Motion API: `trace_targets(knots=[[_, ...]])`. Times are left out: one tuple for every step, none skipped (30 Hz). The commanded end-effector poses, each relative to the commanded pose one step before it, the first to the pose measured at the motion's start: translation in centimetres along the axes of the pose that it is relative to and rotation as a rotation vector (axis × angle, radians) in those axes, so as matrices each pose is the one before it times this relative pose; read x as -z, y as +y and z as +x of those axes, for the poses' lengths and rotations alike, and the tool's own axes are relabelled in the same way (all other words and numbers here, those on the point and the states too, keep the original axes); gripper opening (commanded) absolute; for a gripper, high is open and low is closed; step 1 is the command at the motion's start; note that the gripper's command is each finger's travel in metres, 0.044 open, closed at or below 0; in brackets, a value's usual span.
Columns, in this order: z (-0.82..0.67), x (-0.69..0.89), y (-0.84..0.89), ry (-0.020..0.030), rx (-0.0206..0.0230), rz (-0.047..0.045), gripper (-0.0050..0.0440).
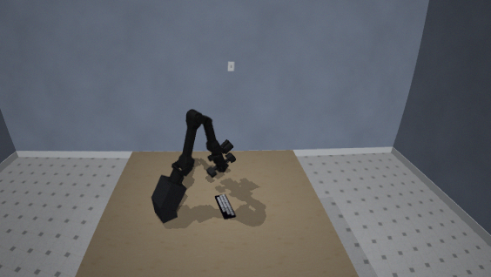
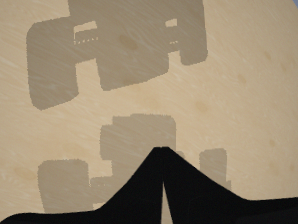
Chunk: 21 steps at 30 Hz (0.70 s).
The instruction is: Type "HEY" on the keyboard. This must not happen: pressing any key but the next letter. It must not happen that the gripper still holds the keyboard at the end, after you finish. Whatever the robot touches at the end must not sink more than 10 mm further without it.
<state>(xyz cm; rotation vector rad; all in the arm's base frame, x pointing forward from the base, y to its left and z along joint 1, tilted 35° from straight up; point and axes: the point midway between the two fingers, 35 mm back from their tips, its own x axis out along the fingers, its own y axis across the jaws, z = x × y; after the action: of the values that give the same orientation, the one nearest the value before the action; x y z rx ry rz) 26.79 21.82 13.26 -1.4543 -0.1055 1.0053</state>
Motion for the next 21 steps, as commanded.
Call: trace_targets(knots=[[0.105, 1.526, 0.995, 0.03608, -0.04016, 0.15860, 0.0000], [-0.003, 0.435, 0.146, 0.01044, -0.00783, 0.04449, 0.0000], [-0.006, 0.436, 0.131, 0.01067, -0.00724, 0.04451, 0.0000], [-0.001, 0.442, 0.111, 0.01068, -0.00724, 0.04453, 0.0000], [0.000, 0.000, 0.000, 0.00000, 0.00000, 0.00000, 0.0000], [0.000, 0.000, 0.000, 0.00000, 0.00000, 0.00000, 0.0000], [-0.022, 1.022, 0.232, 0.02568, -0.01460, 0.10423, 0.0000], [-0.002, 0.362, 0.046, 0.00906, -0.00479, 0.03650, 0.0000], [-0.009, 0.441, 0.049, 0.01134, -0.00508, 0.04509, 0.0000], [-0.004, 0.439, 0.029, 0.01124, -0.00503, 0.04466, 0.0000], [-0.006, 0.437, 0.014, 0.01134, -0.00452, 0.04484, 0.0000], [-0.009, 0.433, 0.001, 0.01138, -0.00395, 0.04484, 0.0000], [-0.004, 0.432, -0.019, 0.01136, -0.00395, 0.04478, 0.0000], [-0.010, 0.425, -0.029, 0.01136, -0.00316, 0.04477, 0.0000], [-0.009, 0.422, -0.045, 0.01136, -0.00289, 0.04478, 0.0000], [-0.004, 0.419, -0.064, 0.01134, -0.00288, 0.04473, 0.0000], [-0.012, 0.410, -0.070, 0.01126, -0.00189, 0.04479, 0.0000], [-0.008, 0.407, -0.088, 0.01126, -0.00187, 0.04482, 0.0000], [-0.006, 0.402, -0.103, 0.01123, -0.00168, 0.04480, 0.0000], [-0.013, 0.393, -0.110, 0.01108, -0.00090, 0.04485, 0.0000], [-0.008, 0.388, -0.127, 0.01108, -0.00090, 0.04486, 0.0000]])
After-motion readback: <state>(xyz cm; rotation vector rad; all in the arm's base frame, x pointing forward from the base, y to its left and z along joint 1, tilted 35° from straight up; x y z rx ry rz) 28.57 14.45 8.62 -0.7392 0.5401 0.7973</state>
